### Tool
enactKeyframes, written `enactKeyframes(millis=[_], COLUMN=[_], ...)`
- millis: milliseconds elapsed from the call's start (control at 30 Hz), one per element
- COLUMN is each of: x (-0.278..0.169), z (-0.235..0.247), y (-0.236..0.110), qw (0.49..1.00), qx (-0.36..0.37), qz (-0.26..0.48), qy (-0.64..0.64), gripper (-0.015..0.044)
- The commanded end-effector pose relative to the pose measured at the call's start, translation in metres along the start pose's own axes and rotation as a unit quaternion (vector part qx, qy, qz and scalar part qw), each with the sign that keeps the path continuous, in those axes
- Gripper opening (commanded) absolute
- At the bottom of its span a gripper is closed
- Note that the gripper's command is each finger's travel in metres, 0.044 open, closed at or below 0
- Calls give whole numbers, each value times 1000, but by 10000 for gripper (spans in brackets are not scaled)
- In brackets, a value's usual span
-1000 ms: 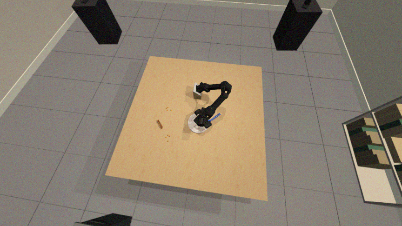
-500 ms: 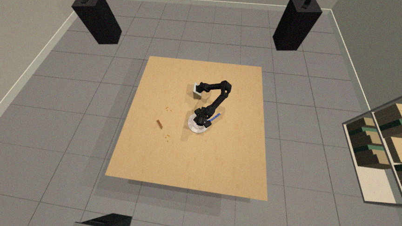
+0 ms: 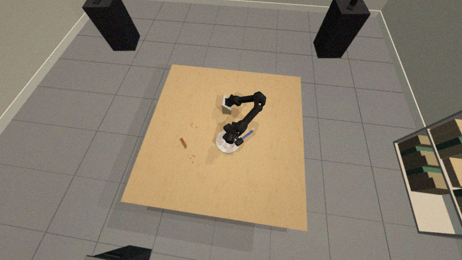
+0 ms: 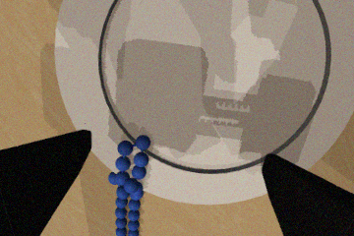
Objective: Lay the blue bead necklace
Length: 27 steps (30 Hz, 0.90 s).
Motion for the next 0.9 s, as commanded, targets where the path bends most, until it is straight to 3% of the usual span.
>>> enactKeyframes(millis=[0,133,233,867], x=[-11,-33,-37,-35], z=[12,31,34,35], y=[-6,-13,-14,-2], qw=[998,982,978,978], qx=[0,0,1,1], qz=[-2,-2,-1,-4], qy=[-68,-189,-209,-211], gripper=[335,230,160,160])
Point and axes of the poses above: the point midway between the two fingers, 35 mm back from their tips, its own y axis out along the fingers, its own z axis across the jaws, x = y × z, the point moved 1 cm from there along -y, back along the fingers, and after that the axes turned 11 degrees about -y, right-handed, at the moved point
